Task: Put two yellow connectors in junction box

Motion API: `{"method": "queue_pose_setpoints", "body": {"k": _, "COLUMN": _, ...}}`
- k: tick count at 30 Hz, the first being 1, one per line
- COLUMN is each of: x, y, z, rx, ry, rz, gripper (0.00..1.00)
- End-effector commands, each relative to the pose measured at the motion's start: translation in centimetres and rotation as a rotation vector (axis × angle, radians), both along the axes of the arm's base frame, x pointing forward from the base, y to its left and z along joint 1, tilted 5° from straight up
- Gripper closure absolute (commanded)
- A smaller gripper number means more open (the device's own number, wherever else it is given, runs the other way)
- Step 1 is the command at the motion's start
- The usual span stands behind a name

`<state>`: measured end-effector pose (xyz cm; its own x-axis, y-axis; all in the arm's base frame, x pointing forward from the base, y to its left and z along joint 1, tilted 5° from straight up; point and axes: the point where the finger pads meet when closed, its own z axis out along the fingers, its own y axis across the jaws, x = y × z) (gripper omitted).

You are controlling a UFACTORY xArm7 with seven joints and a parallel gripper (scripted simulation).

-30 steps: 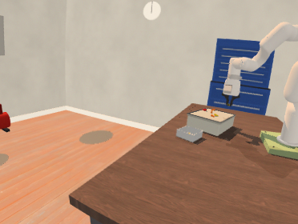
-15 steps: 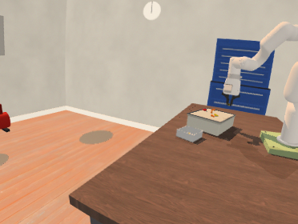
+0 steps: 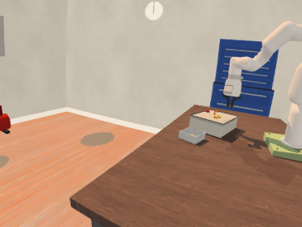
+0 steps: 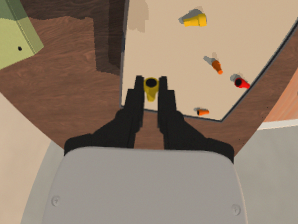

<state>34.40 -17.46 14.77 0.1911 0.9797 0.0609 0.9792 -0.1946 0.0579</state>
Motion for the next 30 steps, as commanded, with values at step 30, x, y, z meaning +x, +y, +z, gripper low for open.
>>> {"method": "queue_pose_setpoints", "body": {"k": 30, "x": 13.7, "y": 19.7, "z": 2.0, "rx": -0.003, "ry": -0.003, "rz": 0.000, "gripper": 0.98}}
